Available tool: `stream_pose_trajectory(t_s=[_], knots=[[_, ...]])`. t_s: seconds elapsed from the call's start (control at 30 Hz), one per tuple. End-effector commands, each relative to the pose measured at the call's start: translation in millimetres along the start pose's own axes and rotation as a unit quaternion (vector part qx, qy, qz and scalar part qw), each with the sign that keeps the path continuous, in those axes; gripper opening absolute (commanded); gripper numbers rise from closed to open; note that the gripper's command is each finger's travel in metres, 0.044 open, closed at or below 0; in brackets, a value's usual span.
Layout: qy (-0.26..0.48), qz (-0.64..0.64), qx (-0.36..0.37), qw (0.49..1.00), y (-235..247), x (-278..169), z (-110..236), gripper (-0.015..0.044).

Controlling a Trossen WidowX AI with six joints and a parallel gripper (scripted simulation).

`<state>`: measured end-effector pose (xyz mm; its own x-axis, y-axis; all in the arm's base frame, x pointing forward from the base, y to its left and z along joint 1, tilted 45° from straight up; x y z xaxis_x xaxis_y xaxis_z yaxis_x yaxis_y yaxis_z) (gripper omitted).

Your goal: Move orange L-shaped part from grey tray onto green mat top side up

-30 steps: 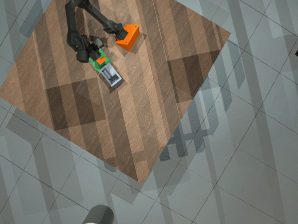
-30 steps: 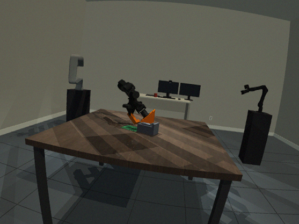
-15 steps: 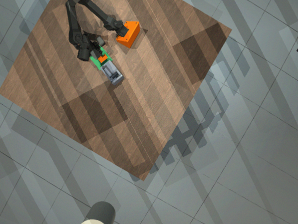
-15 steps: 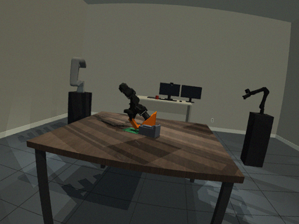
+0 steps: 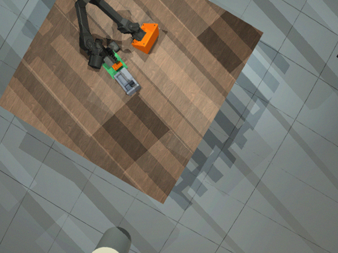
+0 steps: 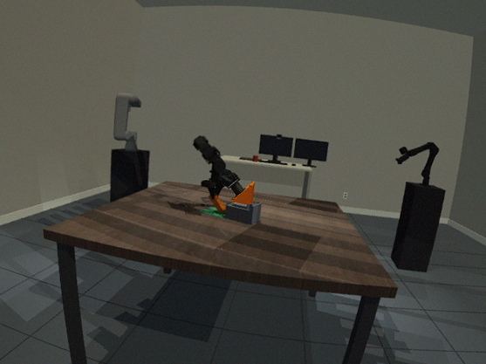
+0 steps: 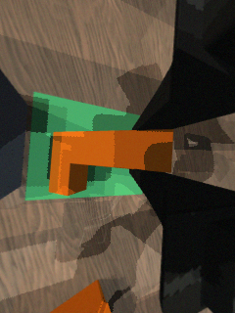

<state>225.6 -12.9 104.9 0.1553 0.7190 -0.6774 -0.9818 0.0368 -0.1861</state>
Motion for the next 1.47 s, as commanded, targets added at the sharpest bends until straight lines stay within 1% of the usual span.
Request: stream_pose_trajectory(t_s=[0.0, 0.33, 0.4, 0.5, 0.6, 0.67, 1.43], knots=[[0.0, 0.0, 0.0, 1.0, 0.0, 0.0, 0.0, 0.0], [-0.001, 0.0, -0.001, 1.0, -0.4, 0.2, 2.4, 0.0263], [-0.003, 0.001, -0.003, 1.0, -1.6, 1.1, 13.0, 0.0315], [-0.008, 0.003, -0.008, 1.0, -2.9, 2.1, 42.2, 0.0394], [-0.012, 0.006, -0.015, 1.0, 0.0, 0.4, 79.8, 0.04], [-0.012, 0.006, -0.017, 1.0, 1.5, -0.7, 89.2, 0.04], [-0.015, 0.007, -0.025, 1.0, -1.6, 1.0, 85.7, 0.04]])
Point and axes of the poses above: the point midway between the two fingers, 35 mm back from their tips, its own z axis back along the fingers, its own y axis across the jaws, x = y × z, the point moved 1 cm from there along z, back along the fingers, and after that the axes turned 7 degrees about z, right-handed, at the moved point
